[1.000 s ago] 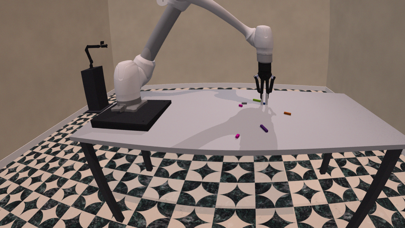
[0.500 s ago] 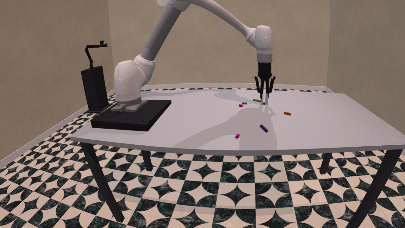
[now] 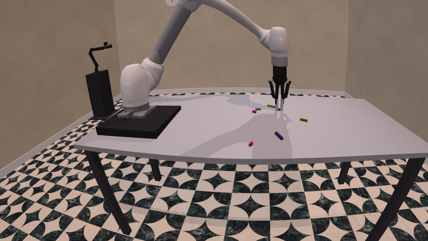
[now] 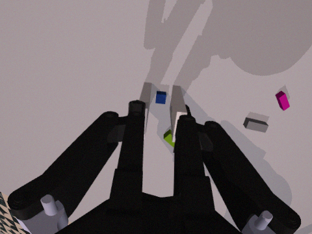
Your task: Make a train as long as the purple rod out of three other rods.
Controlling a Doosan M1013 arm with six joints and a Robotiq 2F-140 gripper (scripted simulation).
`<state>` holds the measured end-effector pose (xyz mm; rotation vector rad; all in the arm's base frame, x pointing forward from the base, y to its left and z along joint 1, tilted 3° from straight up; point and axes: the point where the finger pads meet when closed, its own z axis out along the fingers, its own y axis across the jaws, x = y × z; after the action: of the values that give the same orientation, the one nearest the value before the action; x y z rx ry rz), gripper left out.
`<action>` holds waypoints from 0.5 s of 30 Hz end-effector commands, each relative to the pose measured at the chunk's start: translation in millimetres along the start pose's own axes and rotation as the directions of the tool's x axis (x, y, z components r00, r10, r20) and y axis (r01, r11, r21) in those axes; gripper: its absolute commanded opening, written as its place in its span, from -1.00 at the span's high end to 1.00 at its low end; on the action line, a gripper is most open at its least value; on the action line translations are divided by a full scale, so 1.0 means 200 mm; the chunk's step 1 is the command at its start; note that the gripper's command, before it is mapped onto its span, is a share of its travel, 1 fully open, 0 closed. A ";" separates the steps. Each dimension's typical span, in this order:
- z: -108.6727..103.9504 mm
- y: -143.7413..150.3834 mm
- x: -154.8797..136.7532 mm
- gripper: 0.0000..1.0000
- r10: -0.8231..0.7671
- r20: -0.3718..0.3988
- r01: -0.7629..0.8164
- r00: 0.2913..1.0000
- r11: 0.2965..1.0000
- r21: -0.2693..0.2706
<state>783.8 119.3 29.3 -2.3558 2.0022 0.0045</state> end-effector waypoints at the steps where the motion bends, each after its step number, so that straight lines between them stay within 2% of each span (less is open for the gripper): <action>1: 0.00 0.00 0.00 0.54 0.000 0.000 0.000 1.000 1.000 0.000; 6: 0.00 0.00 0.00 0.54 0.000 0.000 0.000 1.000 1.000 0.000; 7: 0.00 0.00 0.00 0.75 0.000 0.000 0.000 1.000 1.000 0.000; 15: 0.00 0.00 0.00 0.75 0.000 0.000 0.000 1.000 1.000 0.000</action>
<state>783.8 119.3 29.4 -2.3558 2.0022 0.0044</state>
